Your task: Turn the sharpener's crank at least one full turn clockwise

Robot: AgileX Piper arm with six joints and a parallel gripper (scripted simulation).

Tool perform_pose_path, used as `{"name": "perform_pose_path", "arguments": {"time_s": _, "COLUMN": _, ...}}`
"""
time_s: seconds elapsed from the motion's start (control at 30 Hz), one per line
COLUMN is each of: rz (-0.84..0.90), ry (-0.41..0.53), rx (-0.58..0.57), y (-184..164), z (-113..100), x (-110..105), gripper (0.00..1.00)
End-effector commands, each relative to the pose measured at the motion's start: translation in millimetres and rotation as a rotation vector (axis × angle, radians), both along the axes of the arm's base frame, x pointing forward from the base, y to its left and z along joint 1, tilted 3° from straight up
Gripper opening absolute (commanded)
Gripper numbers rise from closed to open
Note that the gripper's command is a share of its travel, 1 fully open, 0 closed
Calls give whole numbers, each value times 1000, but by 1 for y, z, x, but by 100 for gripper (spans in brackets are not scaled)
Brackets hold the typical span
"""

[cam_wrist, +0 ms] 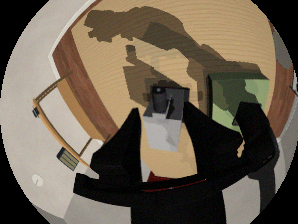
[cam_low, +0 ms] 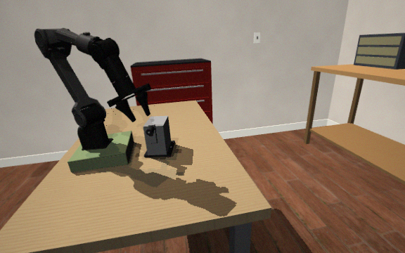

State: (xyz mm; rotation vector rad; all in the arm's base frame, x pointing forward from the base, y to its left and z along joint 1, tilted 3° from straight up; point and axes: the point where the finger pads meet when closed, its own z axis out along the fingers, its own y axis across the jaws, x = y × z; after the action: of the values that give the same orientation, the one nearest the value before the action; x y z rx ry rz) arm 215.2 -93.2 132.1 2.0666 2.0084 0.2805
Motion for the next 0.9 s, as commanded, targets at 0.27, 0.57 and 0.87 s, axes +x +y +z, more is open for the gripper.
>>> {"name": "perform_pose_path", "arguments": {"time_s": 0.27, "rz": 1, "ry": 2, "rx": 3, "y": 0, "z": -21, "x": 4, "gripper": 69}}
{"name": "perform_pose_path", "arguments": {"time_s": 0.57, "rz": 0, "ry": -1, "rx": 0, "y": -1, "z": -25, "x": 6, "gripper": 69}}
{"name": "perform_pose_path", "arguments": {"time_s": 0.87, "rz": 0, "ry": -1, "rx": 0, "y": -1, "z": -25, "x": 5, "gripper": 69}}
